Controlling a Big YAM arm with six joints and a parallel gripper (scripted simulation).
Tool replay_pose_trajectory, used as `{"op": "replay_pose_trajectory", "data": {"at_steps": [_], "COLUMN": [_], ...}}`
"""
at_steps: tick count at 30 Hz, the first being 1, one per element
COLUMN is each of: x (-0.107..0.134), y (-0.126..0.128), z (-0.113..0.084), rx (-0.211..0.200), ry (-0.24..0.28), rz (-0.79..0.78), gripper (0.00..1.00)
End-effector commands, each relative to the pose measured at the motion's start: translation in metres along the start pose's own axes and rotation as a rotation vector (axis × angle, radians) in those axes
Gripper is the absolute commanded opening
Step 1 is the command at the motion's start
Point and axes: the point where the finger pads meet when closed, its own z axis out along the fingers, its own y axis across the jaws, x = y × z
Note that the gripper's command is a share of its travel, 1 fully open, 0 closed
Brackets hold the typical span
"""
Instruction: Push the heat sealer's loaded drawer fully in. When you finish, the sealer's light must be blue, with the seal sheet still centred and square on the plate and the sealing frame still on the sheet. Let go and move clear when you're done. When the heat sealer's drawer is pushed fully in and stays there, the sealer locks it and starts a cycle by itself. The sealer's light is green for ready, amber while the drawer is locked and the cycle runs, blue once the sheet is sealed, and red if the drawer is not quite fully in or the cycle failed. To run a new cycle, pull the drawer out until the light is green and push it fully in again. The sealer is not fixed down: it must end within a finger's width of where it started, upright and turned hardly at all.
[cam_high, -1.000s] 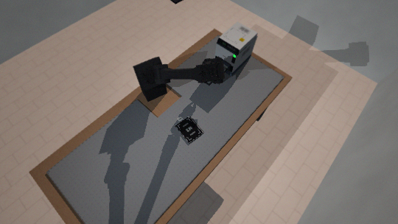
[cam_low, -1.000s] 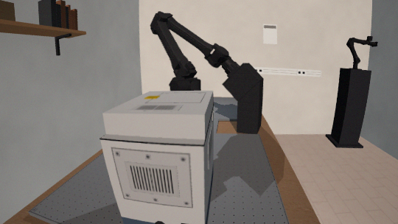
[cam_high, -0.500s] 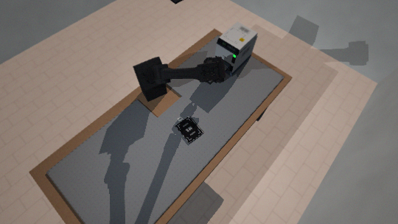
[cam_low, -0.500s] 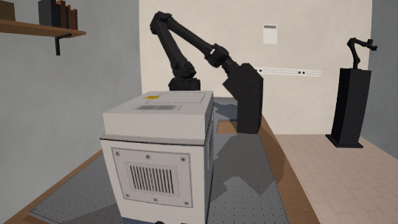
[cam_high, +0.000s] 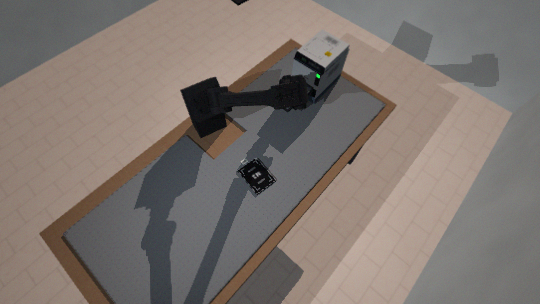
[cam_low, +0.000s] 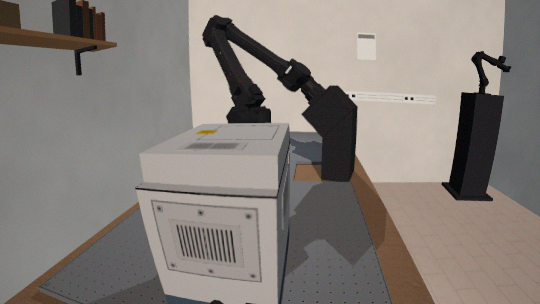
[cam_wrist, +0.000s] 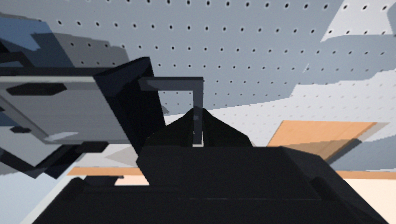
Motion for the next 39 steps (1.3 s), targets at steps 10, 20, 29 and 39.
{"op": "replay_pose_trajectory", "data": {"at_steps": [10, 20, 29, 39], "x": [0.006, 0.006, 0.001, 0.001], "y": [0.032, 0.046, 0.045, 0.045], "z": [-0.003, -0.003, 0.002, 0.002], "rx": [-0.012, -0.013, -0.007, -0.007], "ry": [-0.001, -0.001, -0.001, -0.001], "rz": [-0.009, -0.008, 0.01, 0.01], "gripper": [0.0, 0.0, 0.0, 0.0]}}
